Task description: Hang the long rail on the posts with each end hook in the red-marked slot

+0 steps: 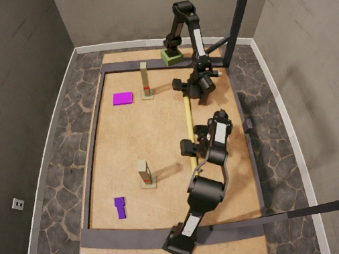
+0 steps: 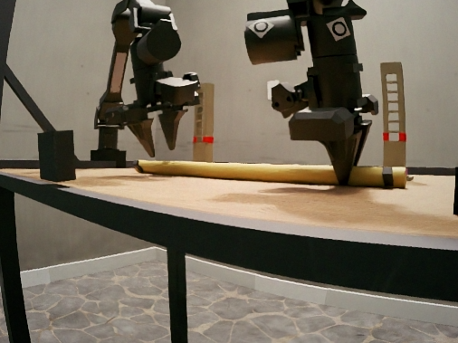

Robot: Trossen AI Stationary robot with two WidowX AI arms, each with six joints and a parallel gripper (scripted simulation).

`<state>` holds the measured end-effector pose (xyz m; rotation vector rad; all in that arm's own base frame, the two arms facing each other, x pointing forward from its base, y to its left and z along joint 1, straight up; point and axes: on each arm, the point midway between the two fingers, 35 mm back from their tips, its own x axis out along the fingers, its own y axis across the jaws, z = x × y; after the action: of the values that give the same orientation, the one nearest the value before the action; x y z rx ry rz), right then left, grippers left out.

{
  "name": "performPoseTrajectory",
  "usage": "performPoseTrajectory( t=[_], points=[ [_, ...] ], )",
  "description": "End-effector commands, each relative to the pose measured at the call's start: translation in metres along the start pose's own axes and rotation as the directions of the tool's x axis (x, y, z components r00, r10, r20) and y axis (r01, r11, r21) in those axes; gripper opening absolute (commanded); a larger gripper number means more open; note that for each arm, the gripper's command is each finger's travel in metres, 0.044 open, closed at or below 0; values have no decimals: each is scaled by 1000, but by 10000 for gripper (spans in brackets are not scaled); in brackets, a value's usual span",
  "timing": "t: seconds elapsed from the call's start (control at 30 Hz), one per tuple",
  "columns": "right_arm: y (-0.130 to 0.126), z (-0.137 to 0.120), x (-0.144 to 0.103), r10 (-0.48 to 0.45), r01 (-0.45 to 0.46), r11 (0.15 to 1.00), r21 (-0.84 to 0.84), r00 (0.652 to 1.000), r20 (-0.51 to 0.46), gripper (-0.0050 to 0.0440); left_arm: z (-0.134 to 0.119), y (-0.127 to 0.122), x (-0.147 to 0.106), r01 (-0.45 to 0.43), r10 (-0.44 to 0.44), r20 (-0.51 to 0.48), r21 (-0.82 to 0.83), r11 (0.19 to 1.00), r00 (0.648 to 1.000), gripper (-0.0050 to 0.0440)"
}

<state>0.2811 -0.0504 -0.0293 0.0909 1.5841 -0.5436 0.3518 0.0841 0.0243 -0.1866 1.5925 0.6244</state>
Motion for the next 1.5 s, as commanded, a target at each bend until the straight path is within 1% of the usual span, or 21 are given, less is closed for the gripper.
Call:
performPoseTrajectory(
  t=[0.0, 0.7, 0.87, 0.9, 0.97, 1.0, 1.07, 1.1, 1.17, 1.2, 1.23, 1.27, 1.3, 1.43, 1.47],
  points=[
    [-1, 5, -6, 6, -6, 1000, 6, 1000, 22, -50, 2, 2, 6, -10, 10, 0, -10, 1000, 1000, 225],
    [-1, 5, -6, 6, -6, 1000, 6, 1000, 22, -50, 1, 2, 35, -9, 9, -2, -5, 1000, 1000, 225],
    [-1, 5, -6, 6, -6, 1000, 6, 1000, 22, -50, 1, 1, 35, -8, 8, -2, -4, 1000, 1000, 225],
    [-1, 5, -6, 6, -6, 1000, 6, 1000, 22, -50, 1, 1, 35, -8, 8, -2, -4, 1000, 1000, 206],
    [-1, 5, -6, 6, -6, 1000, 6, 1000, 22, -50, 1, 1, 34, -8, 8, -1, -4, 1000, 1000, 206],
    [-1, 5, -6, 6, -6, 1000, 6, 1000, 22, -50, 1, 1, 34, -8, 8, -1, -4, 1000, 1000, 186],
    [-1, 5, -6, 6, -6, 1000, 6, 1000, 22, -50, 1, 1, 34, -8, 8, -2, -4, 1000, 1000, 186],
    [-1, 5, -6, 6, -6, 1000, 6, 1000, 22, -50, 1, 1, 34, -8, 8, -2, -4, 1000, 1000, 166],
    [-1, 5, -6, 6, -6, 1000, 6, 1000, 22, -50, 1, 1, 34, -8, 8, -2, -4, 1000, 1000, 166],
    [-1, 5, -6, 6, -6, 1000, 6, 1000, 22, -50, 1, 1, 34, -8, 8, -2, -4, 1000, 1000, 146],
    [-1, 5, -6, 6, -6, 1000, 6, 1000, 22, -50, 5, 1, 27, 2, -2, 19, -12, 1000, 1000, 146],
    [-1, 5, -6, 6, -6, 1000, 6, 1000, 22, -50, 5, 1, 27, 2, -2, 19, -12, 1000, 1000, 146],
    [-1, 5, -6, 6, -6, 1000, 6, 1000, 22, -50, 5, 1, 27, 2, -2, 19, -12, 1000, 1000, 126],
    [-1, 5, -6, 6, -6, 1000, 6, 1000, 22, -50, 5, 1, 27, 2, -2, 19, -12, 1000, 1000, 126],
    [-1, 5, -6, 6, -6, 1000, 6, 1000, 22, -50, 5, 1, 27, 2, -2, 19, -12, 1000, 1000, 106]
  ],
)
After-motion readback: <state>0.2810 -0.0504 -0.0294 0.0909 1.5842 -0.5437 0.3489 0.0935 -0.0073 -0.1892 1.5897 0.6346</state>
